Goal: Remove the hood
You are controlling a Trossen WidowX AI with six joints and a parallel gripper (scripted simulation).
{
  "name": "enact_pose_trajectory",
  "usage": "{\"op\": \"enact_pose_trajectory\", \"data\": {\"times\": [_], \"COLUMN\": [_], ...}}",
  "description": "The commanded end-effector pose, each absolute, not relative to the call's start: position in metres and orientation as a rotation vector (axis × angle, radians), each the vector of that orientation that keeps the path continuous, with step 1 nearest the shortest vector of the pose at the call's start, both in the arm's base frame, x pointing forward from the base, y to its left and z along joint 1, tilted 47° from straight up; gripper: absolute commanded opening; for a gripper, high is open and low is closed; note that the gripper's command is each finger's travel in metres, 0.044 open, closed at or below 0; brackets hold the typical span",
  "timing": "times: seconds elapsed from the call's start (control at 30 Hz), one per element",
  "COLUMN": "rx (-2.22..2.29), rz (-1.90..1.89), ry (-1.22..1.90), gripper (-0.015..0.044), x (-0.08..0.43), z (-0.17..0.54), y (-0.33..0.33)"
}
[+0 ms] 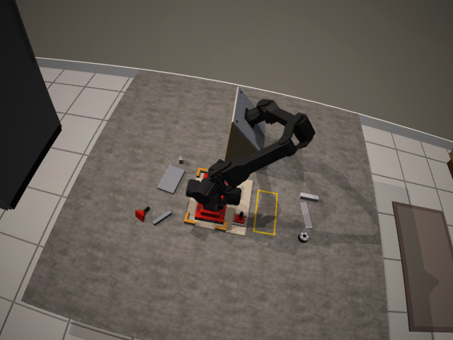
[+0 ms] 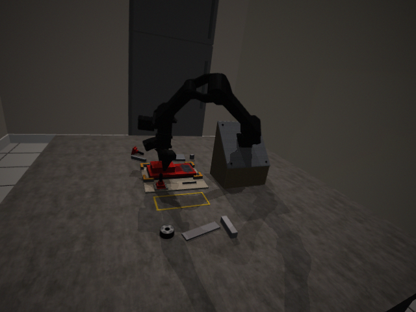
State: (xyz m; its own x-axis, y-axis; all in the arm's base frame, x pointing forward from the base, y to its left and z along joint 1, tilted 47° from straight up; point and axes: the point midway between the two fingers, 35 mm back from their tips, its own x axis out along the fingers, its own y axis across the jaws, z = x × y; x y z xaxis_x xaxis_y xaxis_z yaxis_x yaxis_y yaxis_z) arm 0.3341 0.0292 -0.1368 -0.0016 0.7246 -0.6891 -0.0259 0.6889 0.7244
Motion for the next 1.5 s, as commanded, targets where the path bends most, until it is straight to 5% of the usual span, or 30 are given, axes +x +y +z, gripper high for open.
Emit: {"op": "enact_pose_trajectory", "data": {"times": [0.0, 0.4, 1.47], "rx": [0.61, 0.61, 0.611], "rz": [0.651, 0.651, 0.651], "ry": [1.468, 1.468, 1.468], "gripper": [0.0301, 0.0006, 0.0], "x": [0.334, 0.334, 0.335], "z": [-0.137, -0.133, -0.119], "y": [0.029, 0.025, 0.01]}}
